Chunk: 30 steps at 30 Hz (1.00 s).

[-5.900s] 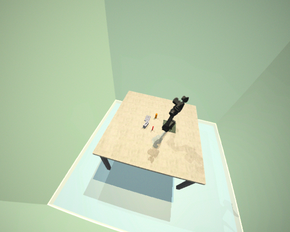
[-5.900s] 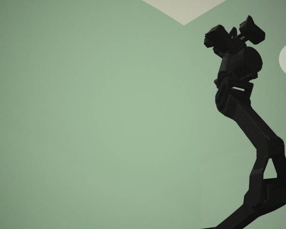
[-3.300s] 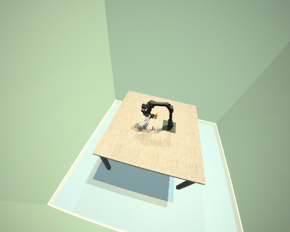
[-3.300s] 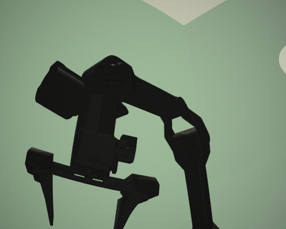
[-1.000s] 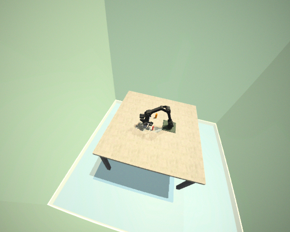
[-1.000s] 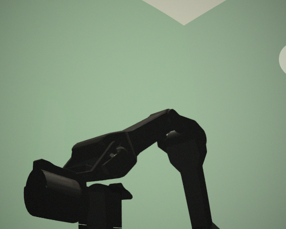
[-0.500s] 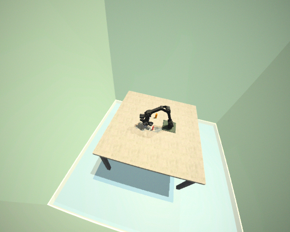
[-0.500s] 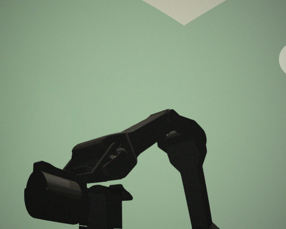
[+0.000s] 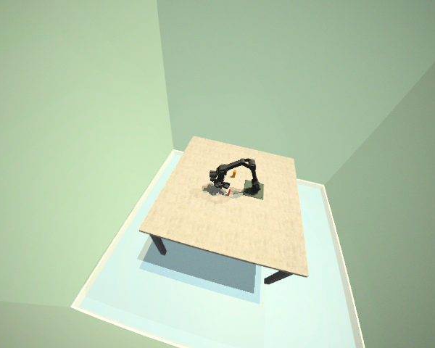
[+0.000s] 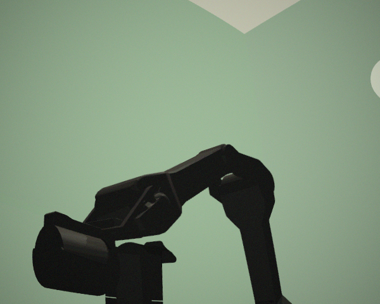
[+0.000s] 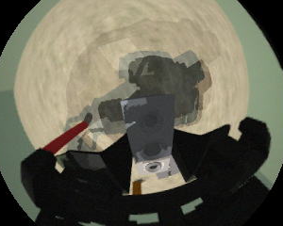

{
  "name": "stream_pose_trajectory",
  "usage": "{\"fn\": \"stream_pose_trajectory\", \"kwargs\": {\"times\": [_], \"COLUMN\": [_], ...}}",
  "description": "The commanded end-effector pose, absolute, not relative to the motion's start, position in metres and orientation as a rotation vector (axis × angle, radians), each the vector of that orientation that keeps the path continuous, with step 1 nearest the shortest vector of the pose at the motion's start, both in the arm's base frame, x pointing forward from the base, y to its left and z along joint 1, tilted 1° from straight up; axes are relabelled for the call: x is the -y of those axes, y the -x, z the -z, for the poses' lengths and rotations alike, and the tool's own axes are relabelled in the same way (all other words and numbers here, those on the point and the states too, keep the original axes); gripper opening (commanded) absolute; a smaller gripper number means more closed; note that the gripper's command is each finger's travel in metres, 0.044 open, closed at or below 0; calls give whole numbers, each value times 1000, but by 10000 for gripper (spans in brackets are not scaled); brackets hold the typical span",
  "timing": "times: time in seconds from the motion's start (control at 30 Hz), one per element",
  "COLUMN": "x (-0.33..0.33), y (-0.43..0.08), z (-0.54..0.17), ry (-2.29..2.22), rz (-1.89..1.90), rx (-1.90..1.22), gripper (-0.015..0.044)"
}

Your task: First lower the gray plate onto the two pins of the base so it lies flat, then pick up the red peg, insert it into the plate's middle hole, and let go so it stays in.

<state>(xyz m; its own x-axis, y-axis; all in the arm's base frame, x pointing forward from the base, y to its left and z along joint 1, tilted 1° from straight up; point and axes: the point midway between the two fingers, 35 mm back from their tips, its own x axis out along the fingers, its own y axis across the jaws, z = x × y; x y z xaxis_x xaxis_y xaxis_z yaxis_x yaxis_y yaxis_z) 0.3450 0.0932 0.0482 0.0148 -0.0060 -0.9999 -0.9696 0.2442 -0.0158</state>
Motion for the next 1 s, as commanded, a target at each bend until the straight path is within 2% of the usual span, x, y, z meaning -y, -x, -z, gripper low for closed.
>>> {"fn": "stream_pose_trajectory", "kwargs": {"times": [0.0, 0.97], "x": [-96, -98], "y": [-350, -346], "z": [-64, -156], "ry": [1030, 1029], "rz": [-1004, -1004], "rx": [-1293, -1293], "gripper": [0, 0]}}
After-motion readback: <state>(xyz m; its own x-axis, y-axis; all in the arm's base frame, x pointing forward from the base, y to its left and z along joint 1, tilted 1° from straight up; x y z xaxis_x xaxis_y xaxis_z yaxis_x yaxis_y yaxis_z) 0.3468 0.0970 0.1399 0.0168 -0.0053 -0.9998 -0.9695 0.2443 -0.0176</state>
